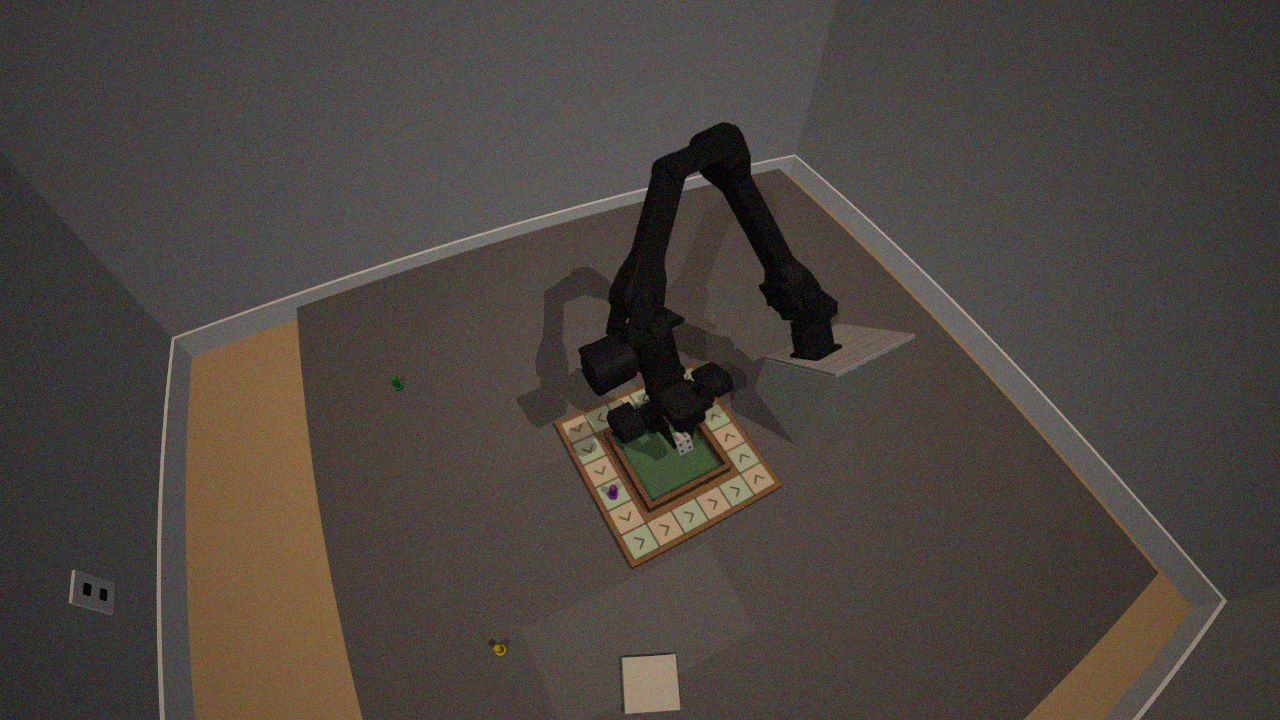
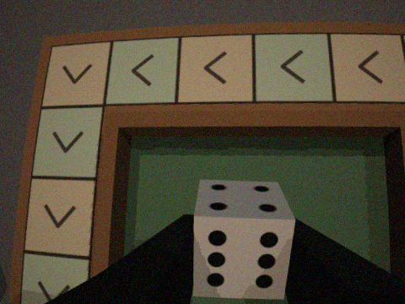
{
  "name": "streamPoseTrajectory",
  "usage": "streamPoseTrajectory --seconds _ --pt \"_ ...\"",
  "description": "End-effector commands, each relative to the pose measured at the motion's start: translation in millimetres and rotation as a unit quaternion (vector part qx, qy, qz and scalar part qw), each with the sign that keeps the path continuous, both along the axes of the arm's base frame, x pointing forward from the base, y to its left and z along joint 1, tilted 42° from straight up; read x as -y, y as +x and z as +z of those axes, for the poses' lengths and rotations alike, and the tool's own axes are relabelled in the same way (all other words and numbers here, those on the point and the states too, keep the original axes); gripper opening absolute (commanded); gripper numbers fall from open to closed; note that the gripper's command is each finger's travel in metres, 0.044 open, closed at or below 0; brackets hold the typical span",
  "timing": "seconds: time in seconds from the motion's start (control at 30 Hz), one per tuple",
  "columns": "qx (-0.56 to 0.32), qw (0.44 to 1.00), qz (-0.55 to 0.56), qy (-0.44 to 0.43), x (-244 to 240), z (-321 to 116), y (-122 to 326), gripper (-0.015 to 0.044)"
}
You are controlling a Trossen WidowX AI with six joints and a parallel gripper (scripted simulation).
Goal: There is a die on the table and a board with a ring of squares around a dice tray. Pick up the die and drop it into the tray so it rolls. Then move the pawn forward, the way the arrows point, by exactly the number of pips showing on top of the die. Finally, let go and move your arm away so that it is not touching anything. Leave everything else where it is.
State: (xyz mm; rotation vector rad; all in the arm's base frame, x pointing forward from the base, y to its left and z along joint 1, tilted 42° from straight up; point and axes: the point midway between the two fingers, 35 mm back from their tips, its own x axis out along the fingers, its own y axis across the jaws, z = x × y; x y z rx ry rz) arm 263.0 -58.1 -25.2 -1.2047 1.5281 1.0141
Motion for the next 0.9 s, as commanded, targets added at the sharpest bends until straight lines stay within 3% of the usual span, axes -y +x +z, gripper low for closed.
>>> streamPoseTrajectory --seconds 0.0,0.27,0.4,0.57,0.87 --pt "0.017 0.997 0.002 0.073 -1 -2 -3 0.0" --pt "0.072 0.982 0.015 0.174 0 0 -1 0.0" --pt "0.074 0.981 0.015 0.176 1 2 0 0.0" --pt "0.074 0.981 0.015 0.176 4 44 4 0.0" --pt "0.074 0.981 0.015 0.176 4 42 2 0.0"
